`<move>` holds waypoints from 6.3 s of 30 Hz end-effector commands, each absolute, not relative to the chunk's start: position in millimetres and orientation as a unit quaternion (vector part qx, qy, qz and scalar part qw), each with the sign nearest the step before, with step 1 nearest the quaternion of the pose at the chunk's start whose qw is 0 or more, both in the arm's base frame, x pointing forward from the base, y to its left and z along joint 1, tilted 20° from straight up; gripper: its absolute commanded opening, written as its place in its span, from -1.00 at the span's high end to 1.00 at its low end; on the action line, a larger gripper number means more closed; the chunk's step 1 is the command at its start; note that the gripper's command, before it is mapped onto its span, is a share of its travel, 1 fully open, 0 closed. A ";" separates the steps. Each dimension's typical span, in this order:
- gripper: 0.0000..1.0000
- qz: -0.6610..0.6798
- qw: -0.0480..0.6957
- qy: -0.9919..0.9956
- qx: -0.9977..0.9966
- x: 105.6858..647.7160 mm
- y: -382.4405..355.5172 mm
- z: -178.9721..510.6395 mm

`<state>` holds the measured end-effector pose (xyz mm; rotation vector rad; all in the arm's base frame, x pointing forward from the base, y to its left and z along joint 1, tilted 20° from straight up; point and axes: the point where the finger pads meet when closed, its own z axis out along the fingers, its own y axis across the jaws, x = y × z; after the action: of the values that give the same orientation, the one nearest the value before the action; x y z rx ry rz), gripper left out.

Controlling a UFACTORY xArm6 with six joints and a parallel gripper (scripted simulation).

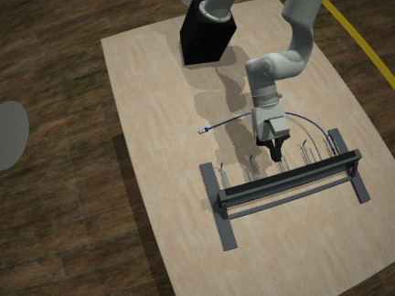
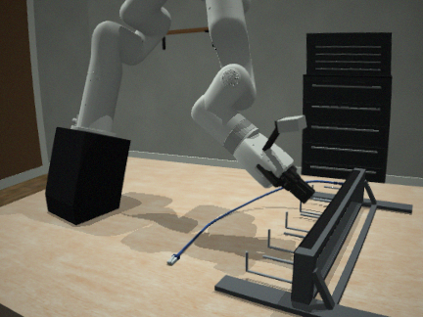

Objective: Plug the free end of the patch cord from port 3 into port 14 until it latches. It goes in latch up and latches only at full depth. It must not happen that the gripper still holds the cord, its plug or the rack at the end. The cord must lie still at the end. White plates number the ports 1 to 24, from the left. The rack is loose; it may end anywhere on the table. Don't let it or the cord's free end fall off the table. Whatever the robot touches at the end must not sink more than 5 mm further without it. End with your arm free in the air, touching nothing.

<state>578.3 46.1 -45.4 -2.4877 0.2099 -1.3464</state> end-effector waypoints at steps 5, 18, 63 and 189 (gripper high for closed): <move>1.00 -0.471 0.152 0.073 -0.866 579.8 45.8 -44.0; 1.00 -0.471 0.152 0.073 -0.866 579.7 45.8 -43.9; 1.00 -0.471 0.152 0.073 -0.866 493.8 25.8 8.5; 1.00 -0.471 0.152 0.073 -0.866 581.3 -48.5 -77.1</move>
<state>580.0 -47.8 -78.7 -2.4871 0.2103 -1.3458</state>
